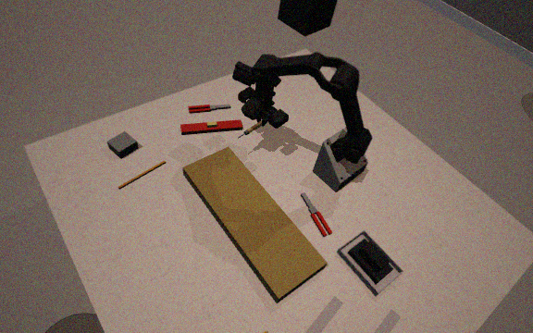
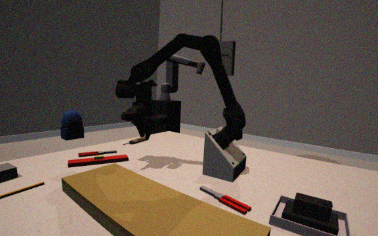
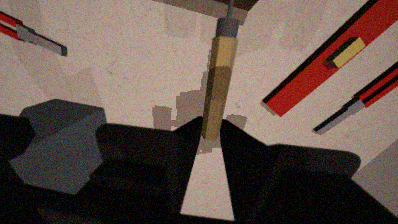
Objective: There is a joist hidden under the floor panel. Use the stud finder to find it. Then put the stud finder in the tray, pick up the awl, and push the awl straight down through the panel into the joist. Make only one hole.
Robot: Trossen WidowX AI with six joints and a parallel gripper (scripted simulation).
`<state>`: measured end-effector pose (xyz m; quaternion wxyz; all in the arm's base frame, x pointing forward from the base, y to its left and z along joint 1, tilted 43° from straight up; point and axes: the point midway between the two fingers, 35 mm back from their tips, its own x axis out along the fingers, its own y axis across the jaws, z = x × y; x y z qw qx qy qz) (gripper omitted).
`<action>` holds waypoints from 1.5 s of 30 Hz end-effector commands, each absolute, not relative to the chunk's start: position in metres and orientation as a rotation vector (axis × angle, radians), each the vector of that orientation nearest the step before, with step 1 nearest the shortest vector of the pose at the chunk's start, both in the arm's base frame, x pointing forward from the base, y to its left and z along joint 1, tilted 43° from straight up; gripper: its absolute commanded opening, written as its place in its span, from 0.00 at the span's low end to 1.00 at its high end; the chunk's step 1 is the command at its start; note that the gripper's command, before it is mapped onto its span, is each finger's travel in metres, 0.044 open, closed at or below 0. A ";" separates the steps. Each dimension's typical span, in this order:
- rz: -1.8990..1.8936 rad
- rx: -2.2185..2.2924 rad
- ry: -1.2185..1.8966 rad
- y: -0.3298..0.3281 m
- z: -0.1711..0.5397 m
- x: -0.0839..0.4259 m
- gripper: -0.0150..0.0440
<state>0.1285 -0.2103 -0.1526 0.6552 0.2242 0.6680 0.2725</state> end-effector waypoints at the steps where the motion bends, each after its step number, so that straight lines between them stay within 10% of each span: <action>1: 0.618 0.505 1.517 -0.221 -0.138 0.125 0.25; 45: 0.548 -1.063 1.208 -0.278 -0.171 0.185 0.25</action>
